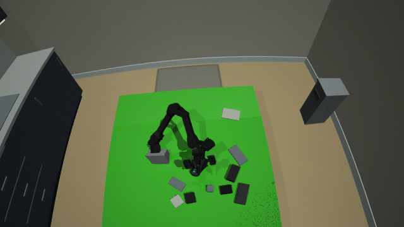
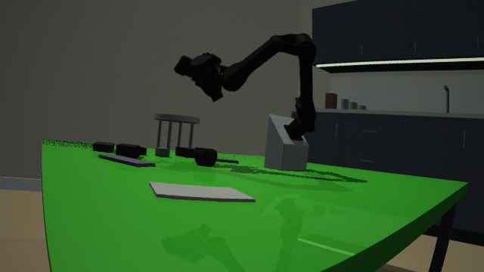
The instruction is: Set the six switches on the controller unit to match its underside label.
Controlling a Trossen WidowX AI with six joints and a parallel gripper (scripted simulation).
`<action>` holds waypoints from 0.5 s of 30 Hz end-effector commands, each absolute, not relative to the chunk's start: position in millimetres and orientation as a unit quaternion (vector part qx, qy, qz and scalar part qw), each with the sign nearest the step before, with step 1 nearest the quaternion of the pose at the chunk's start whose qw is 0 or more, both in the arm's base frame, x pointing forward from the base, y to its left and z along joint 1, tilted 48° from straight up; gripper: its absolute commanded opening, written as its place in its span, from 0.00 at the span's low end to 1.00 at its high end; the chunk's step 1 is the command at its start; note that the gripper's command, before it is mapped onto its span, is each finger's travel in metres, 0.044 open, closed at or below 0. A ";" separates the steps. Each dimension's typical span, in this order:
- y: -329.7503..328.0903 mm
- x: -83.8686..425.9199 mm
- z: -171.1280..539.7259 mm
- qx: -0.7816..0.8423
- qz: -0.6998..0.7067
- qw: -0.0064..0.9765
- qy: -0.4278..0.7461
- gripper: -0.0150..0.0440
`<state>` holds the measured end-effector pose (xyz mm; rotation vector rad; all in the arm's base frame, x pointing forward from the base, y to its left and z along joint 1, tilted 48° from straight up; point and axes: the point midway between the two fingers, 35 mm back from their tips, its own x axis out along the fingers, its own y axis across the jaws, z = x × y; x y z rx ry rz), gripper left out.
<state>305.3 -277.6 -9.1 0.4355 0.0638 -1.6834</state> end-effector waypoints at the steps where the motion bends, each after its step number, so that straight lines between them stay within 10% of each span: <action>1: -271.3 327.0 -43.0 0.136 -0.687 0.683 0.207 0.25; 15: -209.2 362.4 -129.0 -0.031 -0.272 0.701 0.659 0.25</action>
